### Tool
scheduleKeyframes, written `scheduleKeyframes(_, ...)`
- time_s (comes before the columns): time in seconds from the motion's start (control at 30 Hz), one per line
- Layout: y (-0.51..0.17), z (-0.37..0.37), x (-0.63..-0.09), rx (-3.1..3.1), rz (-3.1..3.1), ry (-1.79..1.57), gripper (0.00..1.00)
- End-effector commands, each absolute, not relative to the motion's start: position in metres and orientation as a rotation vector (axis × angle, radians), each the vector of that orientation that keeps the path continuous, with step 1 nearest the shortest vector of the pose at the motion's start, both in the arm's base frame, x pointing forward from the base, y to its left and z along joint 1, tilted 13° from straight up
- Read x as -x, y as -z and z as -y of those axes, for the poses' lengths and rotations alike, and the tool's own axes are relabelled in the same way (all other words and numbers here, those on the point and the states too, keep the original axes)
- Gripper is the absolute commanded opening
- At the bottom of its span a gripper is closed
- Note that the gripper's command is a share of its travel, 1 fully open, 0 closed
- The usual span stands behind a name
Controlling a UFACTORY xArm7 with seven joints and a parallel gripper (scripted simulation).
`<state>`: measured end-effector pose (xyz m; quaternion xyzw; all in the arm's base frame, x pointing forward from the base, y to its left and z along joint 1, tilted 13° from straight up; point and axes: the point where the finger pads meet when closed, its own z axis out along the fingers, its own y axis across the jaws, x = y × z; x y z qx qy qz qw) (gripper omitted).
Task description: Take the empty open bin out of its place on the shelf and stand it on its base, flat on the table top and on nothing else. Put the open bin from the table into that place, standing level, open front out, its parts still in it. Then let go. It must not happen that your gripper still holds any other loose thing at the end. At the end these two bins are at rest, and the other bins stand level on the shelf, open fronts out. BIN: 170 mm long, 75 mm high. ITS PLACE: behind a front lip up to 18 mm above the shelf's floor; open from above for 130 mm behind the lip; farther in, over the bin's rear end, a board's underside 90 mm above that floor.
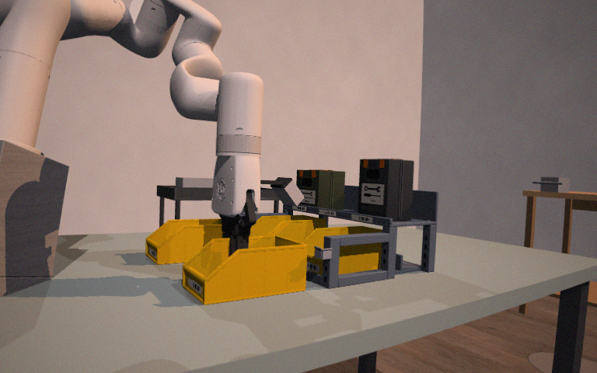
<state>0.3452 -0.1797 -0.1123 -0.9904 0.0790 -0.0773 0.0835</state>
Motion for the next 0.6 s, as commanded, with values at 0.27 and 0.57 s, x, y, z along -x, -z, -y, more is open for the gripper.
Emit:
scheduleKeyframes(0.27, 0.1112, 0.1809, -0.3458, 2.957, -0.238, 0.234, 0.00)
scheduleKeyframes(0.57, 0.1112, 0.1809, -0.3458, 2.957, -0.238, 0.234, 0.00)
